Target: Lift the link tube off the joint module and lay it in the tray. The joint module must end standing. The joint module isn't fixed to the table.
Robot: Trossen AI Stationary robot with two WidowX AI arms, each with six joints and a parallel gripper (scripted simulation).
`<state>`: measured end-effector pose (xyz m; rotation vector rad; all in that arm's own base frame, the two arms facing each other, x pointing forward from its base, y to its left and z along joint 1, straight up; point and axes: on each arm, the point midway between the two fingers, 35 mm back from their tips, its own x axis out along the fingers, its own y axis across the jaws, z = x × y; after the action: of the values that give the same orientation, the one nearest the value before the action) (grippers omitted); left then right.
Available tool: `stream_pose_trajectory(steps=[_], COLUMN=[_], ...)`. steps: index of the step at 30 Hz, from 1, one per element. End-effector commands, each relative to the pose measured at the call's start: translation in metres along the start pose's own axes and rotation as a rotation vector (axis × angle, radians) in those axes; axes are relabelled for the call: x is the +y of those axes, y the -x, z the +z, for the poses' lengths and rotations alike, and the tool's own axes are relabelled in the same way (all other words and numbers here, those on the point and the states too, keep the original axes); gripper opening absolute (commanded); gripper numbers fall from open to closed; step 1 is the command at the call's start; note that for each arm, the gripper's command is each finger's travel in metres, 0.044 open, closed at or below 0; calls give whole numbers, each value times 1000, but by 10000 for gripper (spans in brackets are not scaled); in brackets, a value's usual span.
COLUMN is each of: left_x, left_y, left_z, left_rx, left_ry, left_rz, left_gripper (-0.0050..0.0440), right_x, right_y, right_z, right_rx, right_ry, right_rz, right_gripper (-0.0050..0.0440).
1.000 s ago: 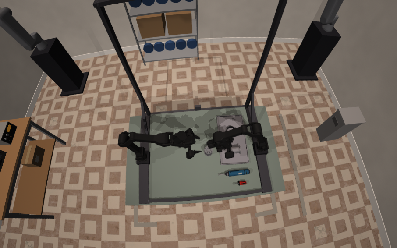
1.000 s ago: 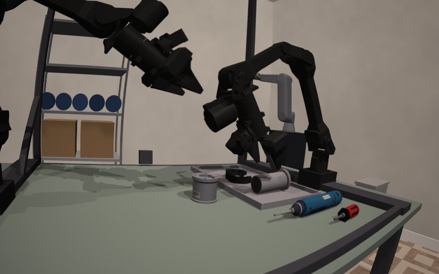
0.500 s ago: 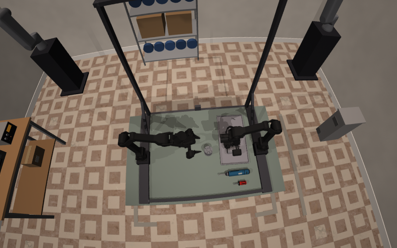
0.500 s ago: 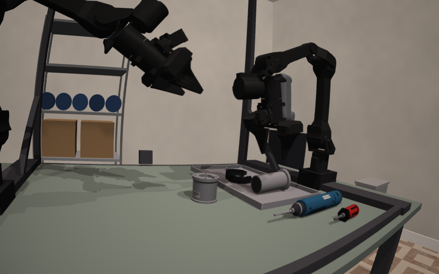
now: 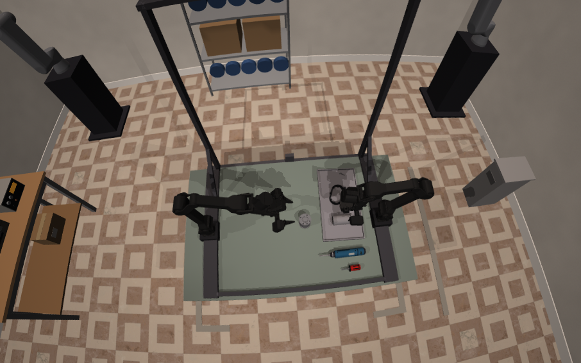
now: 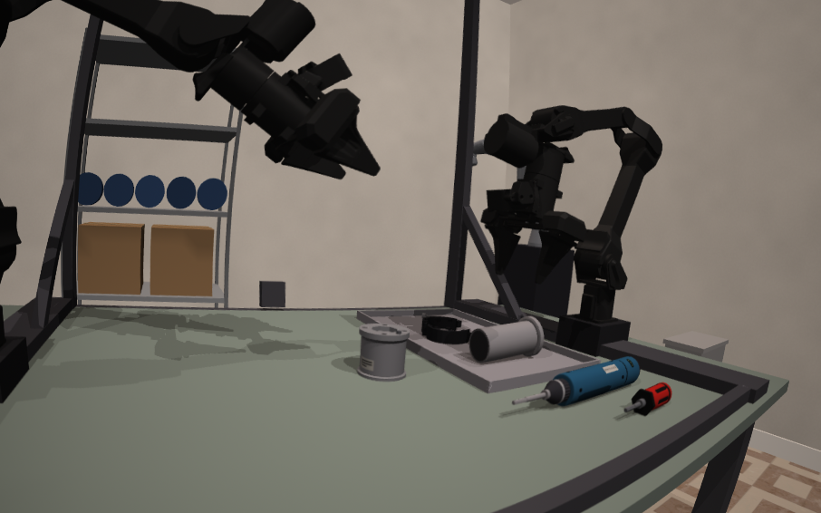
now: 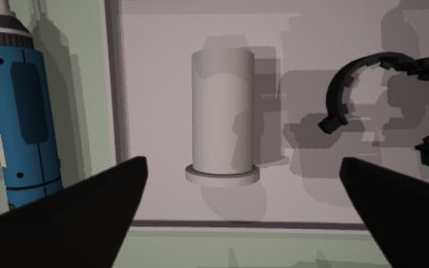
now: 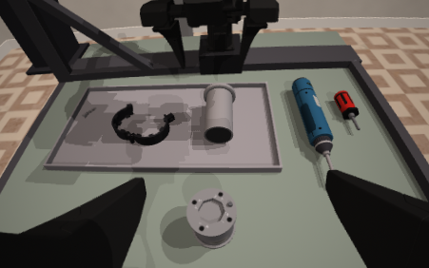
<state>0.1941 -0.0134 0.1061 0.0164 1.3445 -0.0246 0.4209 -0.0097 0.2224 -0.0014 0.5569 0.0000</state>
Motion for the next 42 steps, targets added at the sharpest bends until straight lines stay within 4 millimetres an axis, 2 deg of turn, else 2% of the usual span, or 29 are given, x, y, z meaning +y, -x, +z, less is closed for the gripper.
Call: stream_pose_trajectory(steps=[1,7,42], left_x=[-1,-1,-1], left_y=[6,8,9], left_z=[-4,-7,-5], left_rx=[-101,-143,-137], left_ry=[1,1,0], left_rz=[4,4,1], left_gripper=[440,440,440], right_x=[0,0,0], right_y=[5,5,5], right_z=[8,8,8], right_rx=[-22,-22,-22], right_ry=[-1,-1,-1], right_rz=[-1,-1,-1], right_gripper=[440,440,440])
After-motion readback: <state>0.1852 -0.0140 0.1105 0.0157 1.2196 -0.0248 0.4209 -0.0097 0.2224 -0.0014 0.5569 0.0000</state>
